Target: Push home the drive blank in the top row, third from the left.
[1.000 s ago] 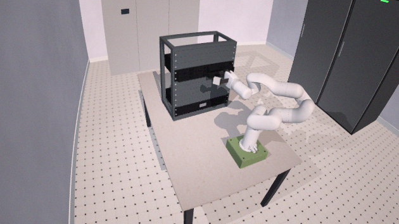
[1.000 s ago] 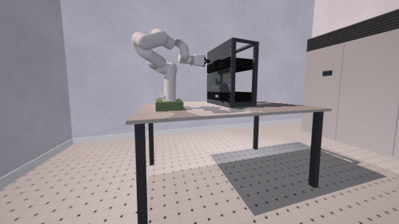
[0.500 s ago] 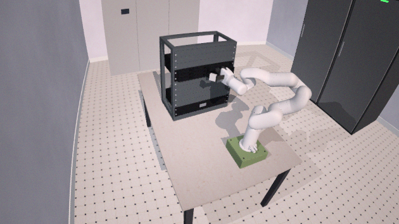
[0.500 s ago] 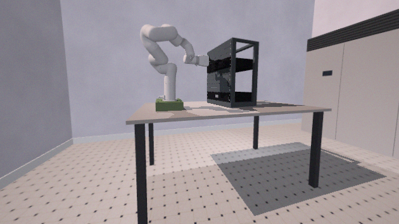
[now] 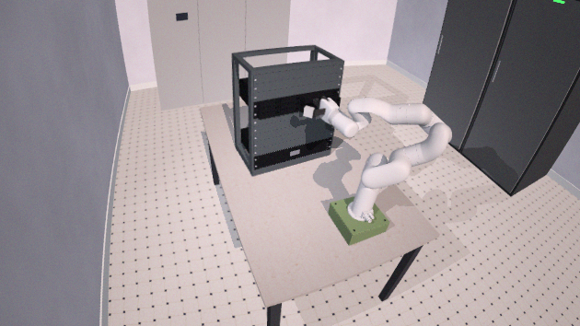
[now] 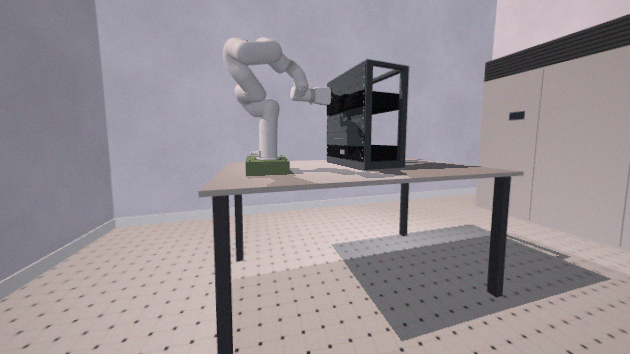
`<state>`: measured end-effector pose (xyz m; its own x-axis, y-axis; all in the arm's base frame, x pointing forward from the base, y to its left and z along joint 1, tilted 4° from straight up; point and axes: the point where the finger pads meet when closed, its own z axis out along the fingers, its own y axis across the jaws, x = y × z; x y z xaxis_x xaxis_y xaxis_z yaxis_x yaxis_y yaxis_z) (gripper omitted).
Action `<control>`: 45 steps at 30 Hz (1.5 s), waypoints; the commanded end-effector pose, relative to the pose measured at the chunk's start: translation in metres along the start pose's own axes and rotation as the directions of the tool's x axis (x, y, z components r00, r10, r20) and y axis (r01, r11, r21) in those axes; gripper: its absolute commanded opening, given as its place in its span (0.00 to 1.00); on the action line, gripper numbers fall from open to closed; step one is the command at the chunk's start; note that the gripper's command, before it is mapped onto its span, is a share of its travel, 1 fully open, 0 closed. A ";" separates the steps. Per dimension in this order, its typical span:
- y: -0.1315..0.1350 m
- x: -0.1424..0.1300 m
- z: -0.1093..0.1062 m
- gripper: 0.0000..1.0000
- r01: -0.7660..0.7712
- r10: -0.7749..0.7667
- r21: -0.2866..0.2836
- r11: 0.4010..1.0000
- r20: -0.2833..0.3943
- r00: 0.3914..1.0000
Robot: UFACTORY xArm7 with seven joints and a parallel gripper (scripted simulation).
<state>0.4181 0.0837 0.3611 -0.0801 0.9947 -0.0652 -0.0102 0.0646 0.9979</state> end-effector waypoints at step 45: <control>0.003 0.000 0.028 0.00 0.000 0.000 -0.003 1.000 0.001 1.000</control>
<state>0.4446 0.0864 0.3617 -0.0798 0.9947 -0.0656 -0.0093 0.0651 0.9978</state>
